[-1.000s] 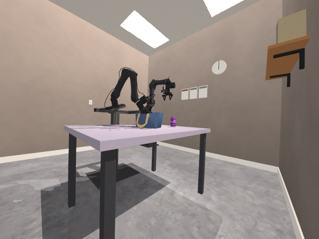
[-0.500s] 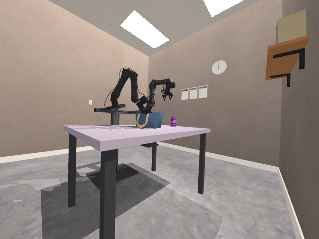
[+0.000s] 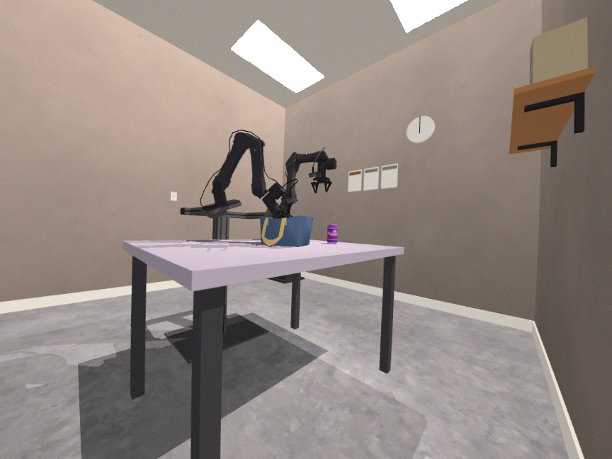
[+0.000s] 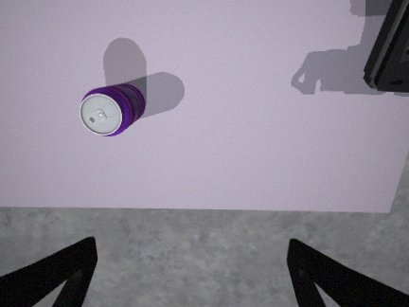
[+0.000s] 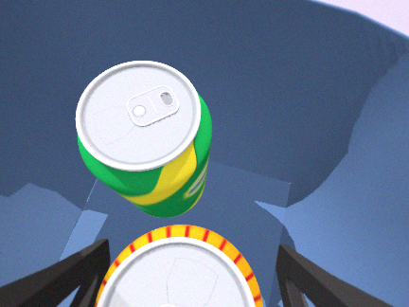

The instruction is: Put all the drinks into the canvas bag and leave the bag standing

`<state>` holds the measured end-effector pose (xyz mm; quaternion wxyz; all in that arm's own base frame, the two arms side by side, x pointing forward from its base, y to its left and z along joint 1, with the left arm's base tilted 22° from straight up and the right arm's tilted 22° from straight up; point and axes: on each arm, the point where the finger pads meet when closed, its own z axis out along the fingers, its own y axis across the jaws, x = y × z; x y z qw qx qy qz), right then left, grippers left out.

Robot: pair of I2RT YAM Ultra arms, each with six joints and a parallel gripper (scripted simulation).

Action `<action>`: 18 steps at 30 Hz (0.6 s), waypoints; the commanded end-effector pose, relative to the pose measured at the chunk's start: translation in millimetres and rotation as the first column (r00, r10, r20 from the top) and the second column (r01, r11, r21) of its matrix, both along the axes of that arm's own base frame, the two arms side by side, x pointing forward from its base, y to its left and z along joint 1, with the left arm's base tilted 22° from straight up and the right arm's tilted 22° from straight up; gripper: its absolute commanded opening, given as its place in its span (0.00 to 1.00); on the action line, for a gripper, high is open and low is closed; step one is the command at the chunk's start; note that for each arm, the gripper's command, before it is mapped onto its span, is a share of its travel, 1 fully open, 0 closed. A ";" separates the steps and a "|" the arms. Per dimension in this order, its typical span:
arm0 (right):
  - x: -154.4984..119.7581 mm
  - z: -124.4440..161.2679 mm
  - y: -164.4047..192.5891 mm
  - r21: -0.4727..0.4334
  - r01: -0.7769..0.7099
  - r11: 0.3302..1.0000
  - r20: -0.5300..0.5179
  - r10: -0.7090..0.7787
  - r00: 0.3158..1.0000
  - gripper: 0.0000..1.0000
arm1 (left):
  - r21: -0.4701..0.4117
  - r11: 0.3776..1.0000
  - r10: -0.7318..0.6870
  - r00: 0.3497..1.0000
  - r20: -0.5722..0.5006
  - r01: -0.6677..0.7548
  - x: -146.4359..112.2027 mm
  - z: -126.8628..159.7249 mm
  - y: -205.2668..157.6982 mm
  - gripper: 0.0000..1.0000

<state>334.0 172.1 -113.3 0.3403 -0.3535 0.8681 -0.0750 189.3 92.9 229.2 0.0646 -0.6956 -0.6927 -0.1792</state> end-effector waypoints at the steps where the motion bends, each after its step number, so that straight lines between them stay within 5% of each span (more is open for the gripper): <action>1: 12.5 17.3 23.6 0.046 -0.044 0.998 0.058 0.041 0.997 0.86 | -0.010 1.000 -0.016 1.000 0.012 0.016 -0.8 5.4 -3.9 1.00; 18: 0.0 14.4 11.8 0.009 -0.006 1.000 0.010 0.006 1.000 0.86 | -0.010 1.000 -0.016 1.000 0.012 0.016 -0.8 5.4 -3.9 1.00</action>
